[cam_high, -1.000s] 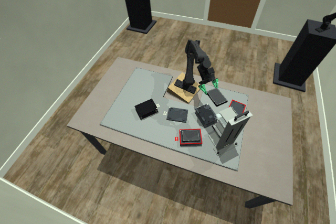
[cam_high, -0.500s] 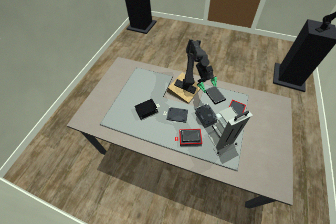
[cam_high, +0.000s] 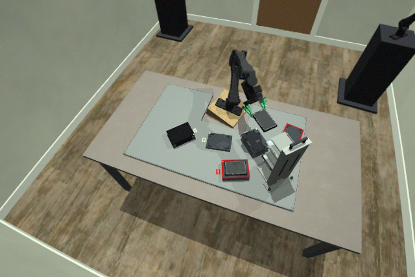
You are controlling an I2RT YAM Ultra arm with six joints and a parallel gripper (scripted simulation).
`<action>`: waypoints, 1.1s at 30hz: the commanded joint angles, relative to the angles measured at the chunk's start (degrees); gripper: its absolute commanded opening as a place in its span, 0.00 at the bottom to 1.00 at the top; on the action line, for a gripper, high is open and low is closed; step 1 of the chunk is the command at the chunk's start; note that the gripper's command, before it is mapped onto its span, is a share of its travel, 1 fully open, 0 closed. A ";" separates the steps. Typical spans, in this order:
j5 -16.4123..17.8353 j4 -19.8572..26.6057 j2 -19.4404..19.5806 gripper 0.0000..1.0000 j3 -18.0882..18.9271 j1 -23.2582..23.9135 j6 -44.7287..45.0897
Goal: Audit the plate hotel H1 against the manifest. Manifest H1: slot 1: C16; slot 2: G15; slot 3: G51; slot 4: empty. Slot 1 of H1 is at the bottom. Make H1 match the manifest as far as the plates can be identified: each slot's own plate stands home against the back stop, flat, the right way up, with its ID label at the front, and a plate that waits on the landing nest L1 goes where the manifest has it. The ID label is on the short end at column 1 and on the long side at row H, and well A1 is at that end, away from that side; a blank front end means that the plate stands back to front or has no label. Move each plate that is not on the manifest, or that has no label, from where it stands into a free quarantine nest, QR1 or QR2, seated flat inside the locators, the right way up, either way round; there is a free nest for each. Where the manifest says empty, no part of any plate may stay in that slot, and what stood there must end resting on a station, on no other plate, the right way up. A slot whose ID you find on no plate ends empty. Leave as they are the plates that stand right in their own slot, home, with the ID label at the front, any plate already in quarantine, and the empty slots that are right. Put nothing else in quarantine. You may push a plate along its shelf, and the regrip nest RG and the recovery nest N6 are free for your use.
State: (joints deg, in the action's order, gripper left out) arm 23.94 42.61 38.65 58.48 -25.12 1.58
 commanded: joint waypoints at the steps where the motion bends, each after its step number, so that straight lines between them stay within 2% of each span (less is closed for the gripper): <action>1: -0.86 -3.32 -1.61 0.86 -0.77 -0.94 -0.55; 2: -0.94 -3.48 -1.85 0.86 -0.13 -1.02 -0.62; 4: -1.18 -3.85 -1.91 0.86 -1.76 -1.29 -0.67; 8: -1.45 -4.32 -2.13 0.86 -2.39 -1.56 -0.77; 9: -1.54 -4.45 -2.61 0.86 -0.45 -1.63 -0.83; 10: -1.63 -4.64 -2.63 0.86 -1.00 -1.73 -0.86; 11: -1.79 -4.91 -2.45 0.86 -3.25 -1.91 -0.87; 23: -3.02 -7.15 -3.60 0.86 -6.39 -3.22 -1.37; 25: -3.02 -7.15 -3.60 0.86 -6.39 -3.22 -1.37; 26: -3.13 -7.27 -4.05 0.86 -4.48 -3.31 -1.38; 28: -3.35 -7.71 -3.87 0.86 -7.19 -3.56 -1.44; 33: -3.84 -8.66 -4.39 0.86 -7.75 -4.07 -1.70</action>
State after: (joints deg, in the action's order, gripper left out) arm 20.73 37.01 35.79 50.57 -28.47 0.30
